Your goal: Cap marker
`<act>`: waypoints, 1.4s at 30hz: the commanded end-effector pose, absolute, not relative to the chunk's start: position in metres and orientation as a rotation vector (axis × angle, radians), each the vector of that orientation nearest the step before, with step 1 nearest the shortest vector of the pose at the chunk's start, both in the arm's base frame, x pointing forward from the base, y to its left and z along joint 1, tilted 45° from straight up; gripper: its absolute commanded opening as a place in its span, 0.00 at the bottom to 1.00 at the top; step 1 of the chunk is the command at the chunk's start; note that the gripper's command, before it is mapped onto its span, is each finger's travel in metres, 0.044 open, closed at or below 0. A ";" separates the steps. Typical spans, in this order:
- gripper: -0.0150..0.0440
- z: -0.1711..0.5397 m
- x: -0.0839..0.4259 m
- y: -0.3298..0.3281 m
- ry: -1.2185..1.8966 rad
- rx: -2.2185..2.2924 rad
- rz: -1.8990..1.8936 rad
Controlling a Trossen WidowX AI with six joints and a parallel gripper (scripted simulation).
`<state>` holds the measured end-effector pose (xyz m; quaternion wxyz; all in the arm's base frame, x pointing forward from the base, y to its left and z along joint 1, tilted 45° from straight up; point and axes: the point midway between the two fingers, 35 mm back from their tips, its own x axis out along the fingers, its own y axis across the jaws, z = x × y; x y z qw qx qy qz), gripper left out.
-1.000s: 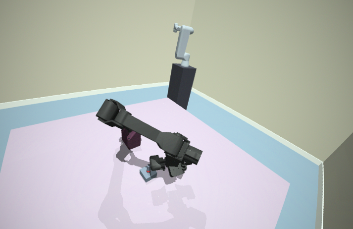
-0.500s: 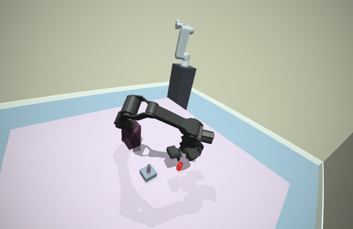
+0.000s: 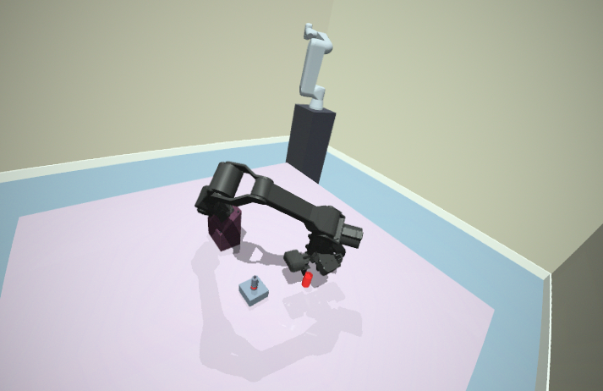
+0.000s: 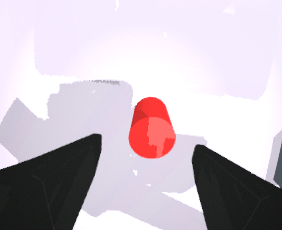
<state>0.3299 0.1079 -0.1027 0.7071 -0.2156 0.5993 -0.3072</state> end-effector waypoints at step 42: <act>0.40 -0.137 0.333 0.070 1.333 -0.487 -0.689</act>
